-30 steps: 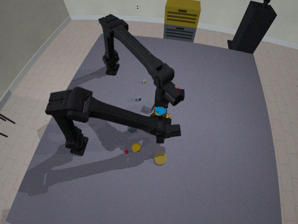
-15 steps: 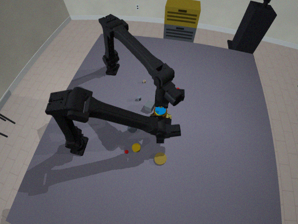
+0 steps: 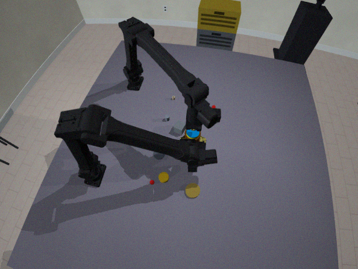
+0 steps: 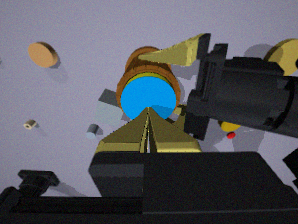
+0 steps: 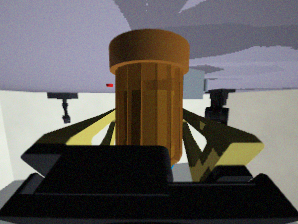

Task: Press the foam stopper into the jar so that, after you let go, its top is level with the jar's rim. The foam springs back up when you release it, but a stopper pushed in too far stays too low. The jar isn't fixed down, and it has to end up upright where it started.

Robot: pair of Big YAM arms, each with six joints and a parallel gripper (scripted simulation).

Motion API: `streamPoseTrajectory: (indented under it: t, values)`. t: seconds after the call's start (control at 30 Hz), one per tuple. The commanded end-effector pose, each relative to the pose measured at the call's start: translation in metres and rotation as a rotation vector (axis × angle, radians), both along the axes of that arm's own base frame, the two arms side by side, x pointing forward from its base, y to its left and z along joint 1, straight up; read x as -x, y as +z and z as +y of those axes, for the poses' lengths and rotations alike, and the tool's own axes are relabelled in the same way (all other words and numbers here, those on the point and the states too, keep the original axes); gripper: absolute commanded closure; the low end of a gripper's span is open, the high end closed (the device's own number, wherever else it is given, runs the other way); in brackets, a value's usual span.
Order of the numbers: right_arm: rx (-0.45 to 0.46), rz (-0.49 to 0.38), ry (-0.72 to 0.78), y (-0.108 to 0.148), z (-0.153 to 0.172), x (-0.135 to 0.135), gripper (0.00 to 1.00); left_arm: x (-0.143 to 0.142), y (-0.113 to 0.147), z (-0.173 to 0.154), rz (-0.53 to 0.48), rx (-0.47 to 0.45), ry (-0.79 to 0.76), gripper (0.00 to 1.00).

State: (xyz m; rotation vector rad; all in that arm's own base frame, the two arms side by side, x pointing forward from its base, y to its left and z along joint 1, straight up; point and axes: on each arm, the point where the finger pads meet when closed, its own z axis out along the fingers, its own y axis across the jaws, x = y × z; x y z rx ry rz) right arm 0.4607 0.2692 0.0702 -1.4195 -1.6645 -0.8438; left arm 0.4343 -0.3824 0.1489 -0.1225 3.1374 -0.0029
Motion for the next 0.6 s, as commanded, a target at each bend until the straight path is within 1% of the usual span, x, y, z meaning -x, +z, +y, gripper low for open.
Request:
streamPoseTrajectory:
  t: [0.0,0.17,0.2,0.27,0.43,0.47,0.5,0.57]
  values:
    - [0.006,-0.001,0.005,0.003,-0.001,0.006,0.36,-0.001,-0.026,0.005,0.026,-0.024,0.015,1.0]
    - [0.006,-0.001,0.005,0.003,-0.001,0.006,0.36,-0.001,-0.034,0.005,0.024,-0.023,0.016,1.0]
    - [0.006,-0.001,0.005,0.003,-0.001,0.006,0.36,-0.004,-0.031,0.003,0.016,-0.016,0.016,1.0]
    - [0.006,-0.001,0.005,0.003,-0.001,0.006,0.36,0.0,-0.037,0.006,0.027,-0.026,0.016,1.0]
    - [0.006,-0.001,0.005,0.003,-0.001,0.006,0.36,-0.003,-0.034,0.004,0.021,-0.02,0.015,1.0]
    - [0.006,-0.001,0.005,0.003,-0.001,0.006,0.36,-0.005,-0.025,-0.001,0.013,-0.013,0.009,1.0]
    - [0.006,-0.001,0.005,0.003,-0.001,0.006,0.36,0.002,-0.035,0.008,0.042,-0.038,0.016,1.0]
    - [0.006,-0.001,0.005,0.003,-0.001,0.006,0.36,0.001,-0.035,0.007,0.035,-0.032,0.016,1.0]
